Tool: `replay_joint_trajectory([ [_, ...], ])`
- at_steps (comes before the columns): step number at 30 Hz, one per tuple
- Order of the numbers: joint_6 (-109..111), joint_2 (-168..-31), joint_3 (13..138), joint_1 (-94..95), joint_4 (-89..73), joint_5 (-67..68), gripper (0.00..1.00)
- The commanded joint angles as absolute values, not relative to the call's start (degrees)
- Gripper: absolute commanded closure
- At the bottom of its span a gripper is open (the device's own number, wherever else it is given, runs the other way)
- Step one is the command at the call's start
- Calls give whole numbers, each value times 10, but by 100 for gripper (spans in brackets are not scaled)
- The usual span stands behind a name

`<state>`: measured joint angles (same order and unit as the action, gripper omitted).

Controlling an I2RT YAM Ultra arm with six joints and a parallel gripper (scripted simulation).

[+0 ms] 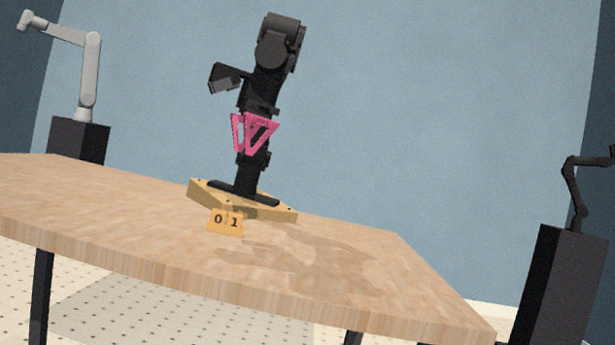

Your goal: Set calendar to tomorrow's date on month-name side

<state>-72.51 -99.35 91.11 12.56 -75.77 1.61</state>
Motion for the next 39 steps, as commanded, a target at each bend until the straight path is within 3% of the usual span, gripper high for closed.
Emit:
replay_joint_trajectory([
  [1, -756, -963, 881, 81, -751, -26, 0],
  [27, -753, -957, 873, 51, -750, -37, 0],
  [39, -617, -959, 854, 57, -737, -36, 0],
])
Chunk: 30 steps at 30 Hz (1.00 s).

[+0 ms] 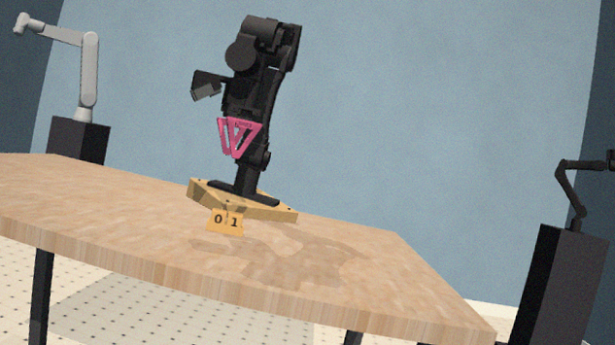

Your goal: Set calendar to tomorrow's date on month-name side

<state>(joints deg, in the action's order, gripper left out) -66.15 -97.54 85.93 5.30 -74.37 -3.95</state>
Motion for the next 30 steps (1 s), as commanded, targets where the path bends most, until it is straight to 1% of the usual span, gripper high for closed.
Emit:
replay_joint_trajectory([
  [1, -588, -958, 854, 55, -734, -37, 0],
  [15, -301, -965, 839, 57, -713, -37, 0],
  [18, -300, -965, 840, 57, -713, -37, 0],
  [20, -224, -970, 827, 57, -708, -37, 0],
  [24, -163, -974, 823, 59, -704, -37, 0],
  [26, -115, -977, 841, 60, -700, -37, 0],
  [30, -37, -982, 816, 61, -695, -37, 0],
])
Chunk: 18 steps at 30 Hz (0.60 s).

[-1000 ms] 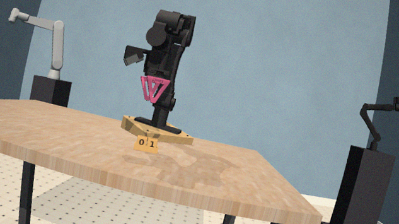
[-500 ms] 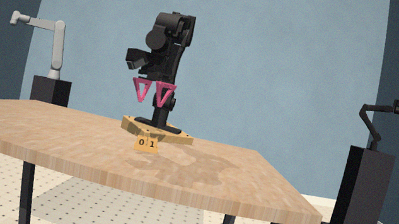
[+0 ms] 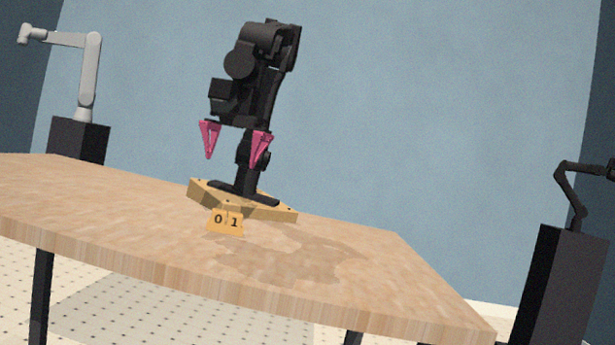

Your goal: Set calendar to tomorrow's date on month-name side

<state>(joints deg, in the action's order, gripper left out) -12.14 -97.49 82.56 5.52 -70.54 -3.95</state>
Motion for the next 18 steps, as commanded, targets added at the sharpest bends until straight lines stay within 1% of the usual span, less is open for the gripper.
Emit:
replay_joint_trajectory([
  [1, -18, -983, 814, 62, -694, -37, 0],
  [4, -16, -984, 814, 62, -693, -37, 0],
  [5, 34, -984, 835, 55, -690, -37, 0],
  [9, 127, -981, 807, 57, -683, -37, 0],
  [15, 237, -979, 817, 59, -675, -37, 0],
  [18, 287, -983, 795, 61, -672, -38, 0],
])
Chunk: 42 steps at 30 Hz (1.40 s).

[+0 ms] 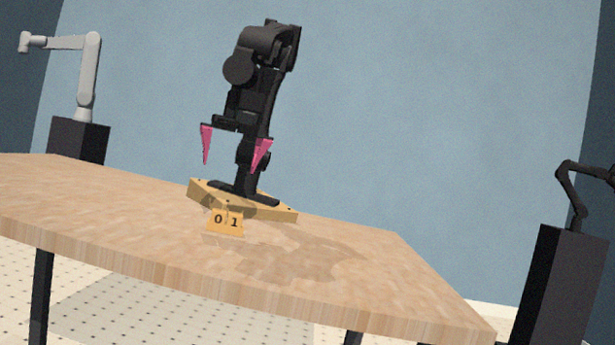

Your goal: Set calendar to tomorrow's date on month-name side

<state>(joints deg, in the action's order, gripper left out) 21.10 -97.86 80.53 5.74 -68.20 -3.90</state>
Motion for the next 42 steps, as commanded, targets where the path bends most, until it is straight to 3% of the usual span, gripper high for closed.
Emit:
replay_joint_trajectory([
  [1, 317, -985, 794, 61, -670, -38, 0],
  [42, 994, -987, 764, 66, -628, -40, 0],
])
